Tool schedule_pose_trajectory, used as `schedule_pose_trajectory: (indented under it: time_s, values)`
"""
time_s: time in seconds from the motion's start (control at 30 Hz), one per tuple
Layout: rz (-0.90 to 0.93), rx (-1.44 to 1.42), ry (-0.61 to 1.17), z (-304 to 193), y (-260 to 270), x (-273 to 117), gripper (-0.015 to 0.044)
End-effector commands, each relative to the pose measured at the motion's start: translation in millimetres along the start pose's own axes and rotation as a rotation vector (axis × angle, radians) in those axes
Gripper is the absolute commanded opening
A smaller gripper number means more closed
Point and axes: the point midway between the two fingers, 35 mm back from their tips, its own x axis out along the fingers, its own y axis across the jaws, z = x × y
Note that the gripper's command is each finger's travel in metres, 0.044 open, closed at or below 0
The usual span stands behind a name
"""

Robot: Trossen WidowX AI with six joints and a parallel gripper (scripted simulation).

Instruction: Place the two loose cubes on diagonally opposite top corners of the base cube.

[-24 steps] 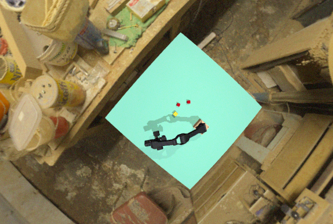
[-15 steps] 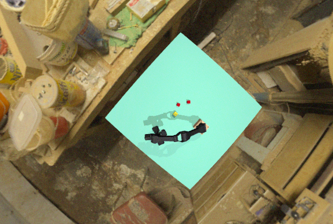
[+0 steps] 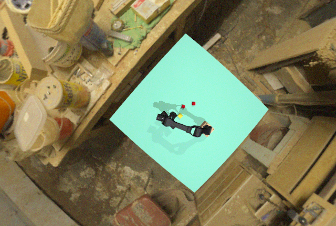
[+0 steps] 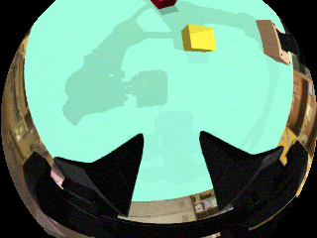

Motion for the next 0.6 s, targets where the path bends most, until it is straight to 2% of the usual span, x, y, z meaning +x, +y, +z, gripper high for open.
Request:
schedule_pose_trajectory:
  time_s: [0.0,0.4,0.57]
  values:
    - [0.031,-0.105,-0.02,48,6,-12,0.0265]
    - [0.075,-0.403,-0.108,181,-12,-36,0.0265]
    - [0.076,-0.44,-0.121,196,-18,-38,0.0265]
